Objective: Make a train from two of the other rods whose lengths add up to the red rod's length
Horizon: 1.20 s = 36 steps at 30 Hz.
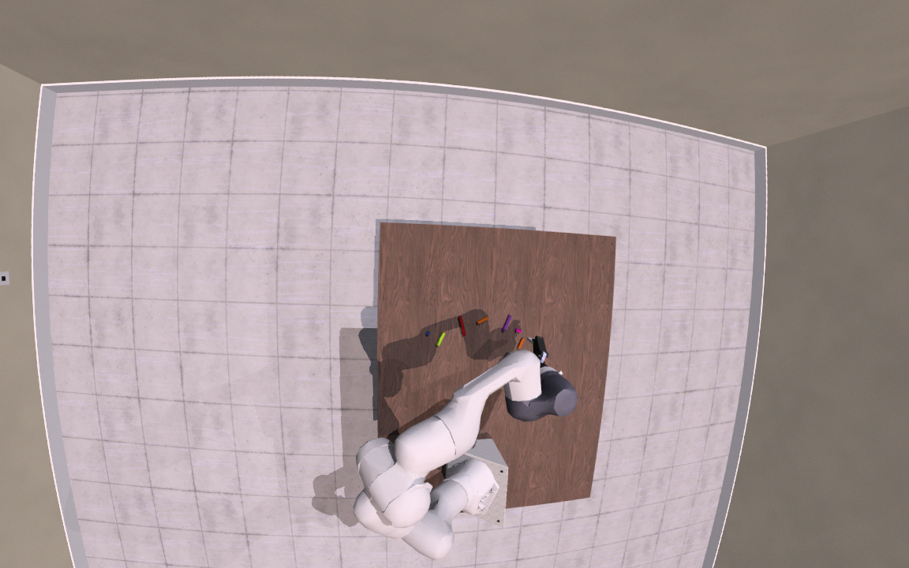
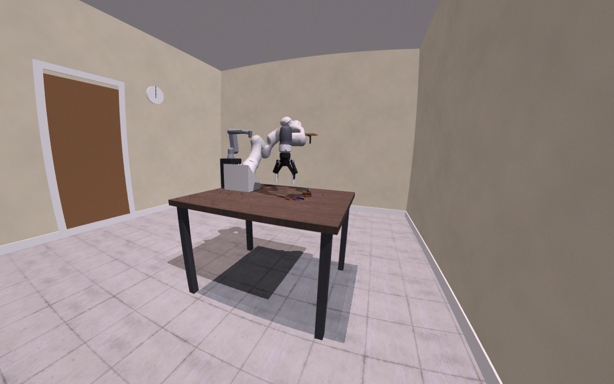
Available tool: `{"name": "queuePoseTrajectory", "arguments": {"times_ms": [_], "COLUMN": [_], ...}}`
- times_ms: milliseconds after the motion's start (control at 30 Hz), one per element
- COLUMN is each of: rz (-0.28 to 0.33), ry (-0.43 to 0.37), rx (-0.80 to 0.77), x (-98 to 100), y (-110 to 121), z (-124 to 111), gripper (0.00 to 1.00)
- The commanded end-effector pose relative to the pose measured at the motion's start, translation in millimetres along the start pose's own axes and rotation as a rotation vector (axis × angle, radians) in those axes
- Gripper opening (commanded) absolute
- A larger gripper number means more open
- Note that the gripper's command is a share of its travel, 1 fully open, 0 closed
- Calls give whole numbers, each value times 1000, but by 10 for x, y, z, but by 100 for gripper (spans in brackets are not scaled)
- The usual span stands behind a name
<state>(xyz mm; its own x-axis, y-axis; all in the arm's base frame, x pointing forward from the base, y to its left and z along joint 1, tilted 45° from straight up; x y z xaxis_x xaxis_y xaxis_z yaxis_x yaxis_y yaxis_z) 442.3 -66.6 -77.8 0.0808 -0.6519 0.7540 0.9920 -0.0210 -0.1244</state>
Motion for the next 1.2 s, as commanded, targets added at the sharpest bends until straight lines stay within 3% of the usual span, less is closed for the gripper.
{"name": "queuePoseTrajectory", "arguments": {"times_ms": [0,767,1167], "rz": [17,57,60], "ry": [15,44,45], "rx": [-166,-541,-561], "x": [-64,-381,-398], "y": [1,-23,-25], "z": [-2,-157,-165], "gripper": [100,100,100]}}
Point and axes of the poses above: the point where the finger pads meet when closed, its own x axis back along the fingers, its own y axis across the jaws, z = x × y, the point moved 6 cm from there along x, back along the fingers, and after that the axes turned 1 degree about x, right-handed, at the moved point
